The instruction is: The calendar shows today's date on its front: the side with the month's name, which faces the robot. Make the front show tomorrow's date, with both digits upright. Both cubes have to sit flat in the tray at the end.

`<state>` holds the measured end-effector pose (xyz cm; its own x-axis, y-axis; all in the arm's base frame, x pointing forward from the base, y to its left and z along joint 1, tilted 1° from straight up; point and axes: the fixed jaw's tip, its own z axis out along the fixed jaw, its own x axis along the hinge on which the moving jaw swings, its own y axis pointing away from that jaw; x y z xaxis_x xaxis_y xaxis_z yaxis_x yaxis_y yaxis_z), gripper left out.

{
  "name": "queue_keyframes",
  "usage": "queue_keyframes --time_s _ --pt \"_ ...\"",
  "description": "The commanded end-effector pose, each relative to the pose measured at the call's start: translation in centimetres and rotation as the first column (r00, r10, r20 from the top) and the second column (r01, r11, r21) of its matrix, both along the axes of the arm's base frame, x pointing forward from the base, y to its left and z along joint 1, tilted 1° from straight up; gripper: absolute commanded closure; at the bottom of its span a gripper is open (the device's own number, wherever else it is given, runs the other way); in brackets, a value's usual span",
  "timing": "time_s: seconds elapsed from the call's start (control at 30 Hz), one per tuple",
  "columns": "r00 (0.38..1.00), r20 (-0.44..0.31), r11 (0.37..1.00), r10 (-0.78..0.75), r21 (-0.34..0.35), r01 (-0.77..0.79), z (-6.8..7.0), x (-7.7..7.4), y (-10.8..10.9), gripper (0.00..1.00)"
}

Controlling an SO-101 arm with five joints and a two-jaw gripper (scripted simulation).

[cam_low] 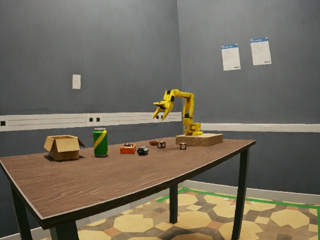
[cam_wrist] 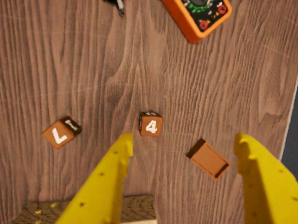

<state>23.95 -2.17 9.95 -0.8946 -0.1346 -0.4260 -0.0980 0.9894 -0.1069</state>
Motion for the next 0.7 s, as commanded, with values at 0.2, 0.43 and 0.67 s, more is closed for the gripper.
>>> queue_keyframes --time_s 0.2,0.43,0.67 --pt "0.991 0.008 0.989 -0.137 0.052 0.136 0.0 0.38 -0.84 0.65" --pt "0.988 0.008 0.987 -0.152 0.057 0.151 0.0 0.39 -0.93 0.65" --pt "0.988 -0.01 0.987 -0.152 0.057 0.152 -0.38 0.36 -0.92 0.65"
